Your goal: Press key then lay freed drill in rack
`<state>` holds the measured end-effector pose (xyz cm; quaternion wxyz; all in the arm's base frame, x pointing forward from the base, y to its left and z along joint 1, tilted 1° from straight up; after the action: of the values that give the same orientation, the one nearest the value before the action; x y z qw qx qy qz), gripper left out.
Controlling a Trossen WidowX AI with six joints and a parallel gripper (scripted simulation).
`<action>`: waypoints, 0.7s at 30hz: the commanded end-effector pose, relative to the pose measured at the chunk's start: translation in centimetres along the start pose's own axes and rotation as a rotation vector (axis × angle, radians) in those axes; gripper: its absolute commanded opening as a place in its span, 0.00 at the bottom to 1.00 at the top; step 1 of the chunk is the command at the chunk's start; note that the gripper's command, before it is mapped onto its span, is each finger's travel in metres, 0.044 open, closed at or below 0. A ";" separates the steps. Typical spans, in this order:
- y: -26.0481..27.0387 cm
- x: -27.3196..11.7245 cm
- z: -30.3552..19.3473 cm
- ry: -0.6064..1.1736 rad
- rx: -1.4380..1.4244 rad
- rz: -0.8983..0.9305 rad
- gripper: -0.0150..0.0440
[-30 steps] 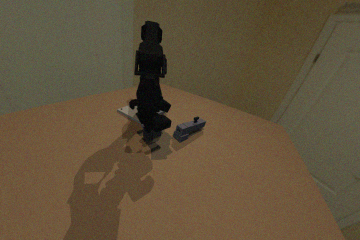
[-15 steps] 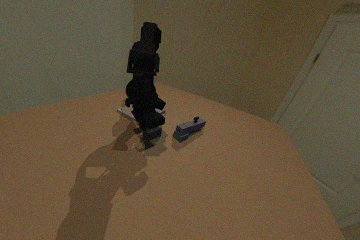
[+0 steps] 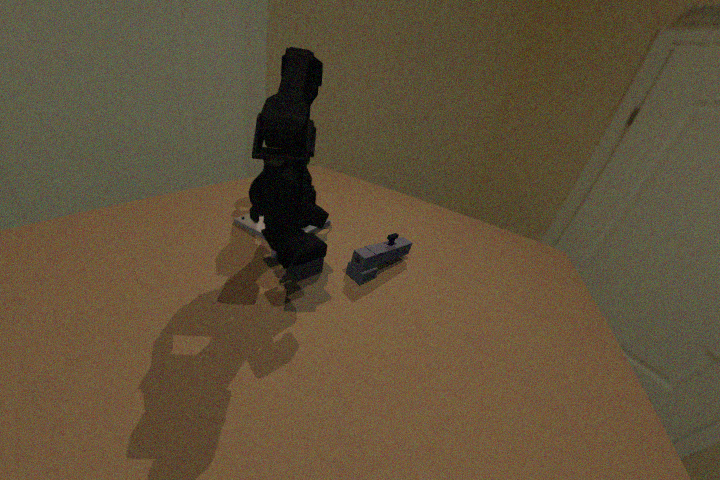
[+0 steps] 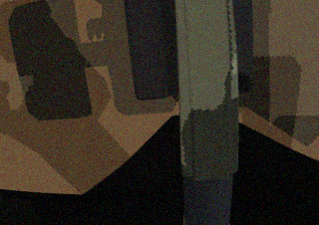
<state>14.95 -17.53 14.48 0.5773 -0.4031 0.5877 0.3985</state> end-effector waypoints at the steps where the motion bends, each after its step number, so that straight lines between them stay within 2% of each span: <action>1: 0.0 0.4 0.0 0.002 -0.003 0.004 0.25; 21: -0.1 2.6 0.0 0.002 -0.003 0.004 0.25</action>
<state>15.00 -17.58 12.39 0.5770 -0.4044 0.5873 0.3982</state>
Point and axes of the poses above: the point midway between the two fingers, 35 mm back from their tips, its own x axis out along the fingers, its own y axis across the jaws, z = x × y, the point moved 9 cm from there along -x, back along the fingers, and after that the axes turned 7 degrees about x, right-handed, at the moved point
